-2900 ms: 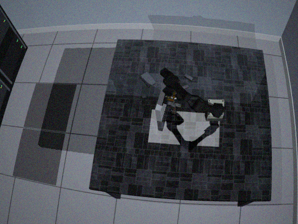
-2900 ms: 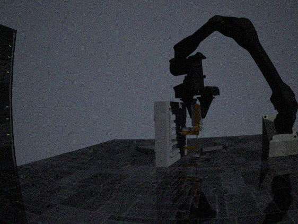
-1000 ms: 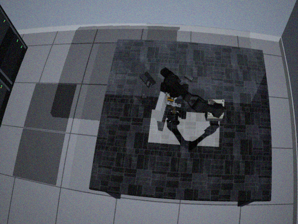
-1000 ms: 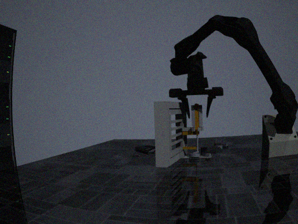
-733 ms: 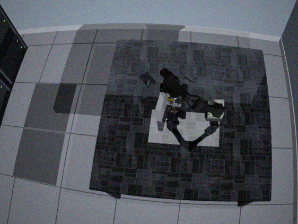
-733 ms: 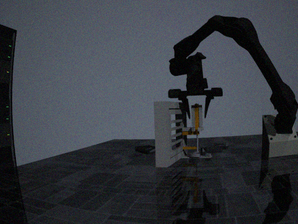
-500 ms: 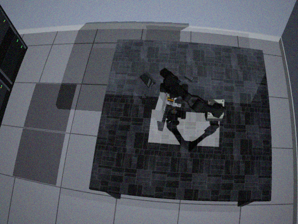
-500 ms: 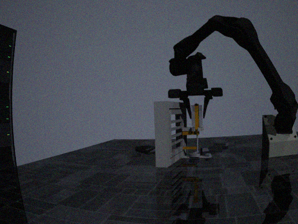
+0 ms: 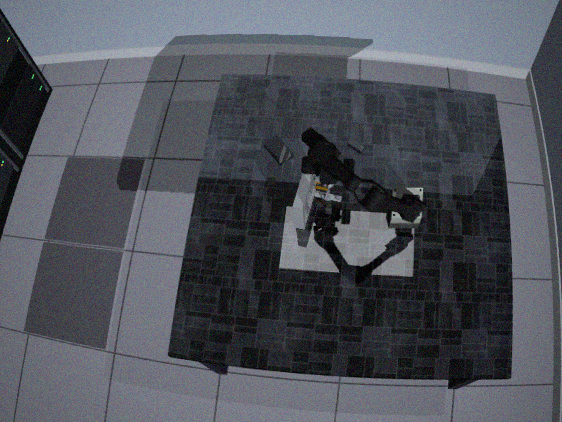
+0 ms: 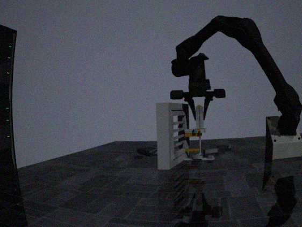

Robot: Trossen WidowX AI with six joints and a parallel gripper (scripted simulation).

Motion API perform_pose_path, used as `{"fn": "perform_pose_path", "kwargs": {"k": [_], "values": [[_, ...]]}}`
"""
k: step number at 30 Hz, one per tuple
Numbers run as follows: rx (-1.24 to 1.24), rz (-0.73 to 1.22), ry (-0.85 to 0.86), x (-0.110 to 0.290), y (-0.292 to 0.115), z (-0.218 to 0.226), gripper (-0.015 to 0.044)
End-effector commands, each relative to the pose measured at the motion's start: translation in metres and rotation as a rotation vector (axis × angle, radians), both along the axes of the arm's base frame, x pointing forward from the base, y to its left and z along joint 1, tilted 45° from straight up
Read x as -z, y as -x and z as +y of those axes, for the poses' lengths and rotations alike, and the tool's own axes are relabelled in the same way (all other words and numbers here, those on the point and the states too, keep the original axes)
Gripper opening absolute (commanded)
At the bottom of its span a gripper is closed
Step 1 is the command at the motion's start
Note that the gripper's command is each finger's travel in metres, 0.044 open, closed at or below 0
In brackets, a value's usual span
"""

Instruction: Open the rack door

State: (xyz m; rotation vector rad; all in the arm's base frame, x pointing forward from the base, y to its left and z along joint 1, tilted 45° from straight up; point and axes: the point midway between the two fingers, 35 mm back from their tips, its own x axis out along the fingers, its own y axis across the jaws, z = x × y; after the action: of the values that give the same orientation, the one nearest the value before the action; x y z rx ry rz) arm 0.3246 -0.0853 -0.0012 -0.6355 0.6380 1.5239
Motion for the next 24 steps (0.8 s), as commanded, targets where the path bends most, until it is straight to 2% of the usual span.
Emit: {"fn": "perform_pose_path", "kwargs": {"k": [1,9,24], "values": [[-0.002,-0.003,-0.002,-0.0003,-0.0001,0.0001,0.0079],[-0.002,-0.003,-0.002,-0.0003,-0.0001,0.0001,0.0026],[0.180,0.172,0.009,-0.0045,0.0093,0.0038,0.0026]]}}
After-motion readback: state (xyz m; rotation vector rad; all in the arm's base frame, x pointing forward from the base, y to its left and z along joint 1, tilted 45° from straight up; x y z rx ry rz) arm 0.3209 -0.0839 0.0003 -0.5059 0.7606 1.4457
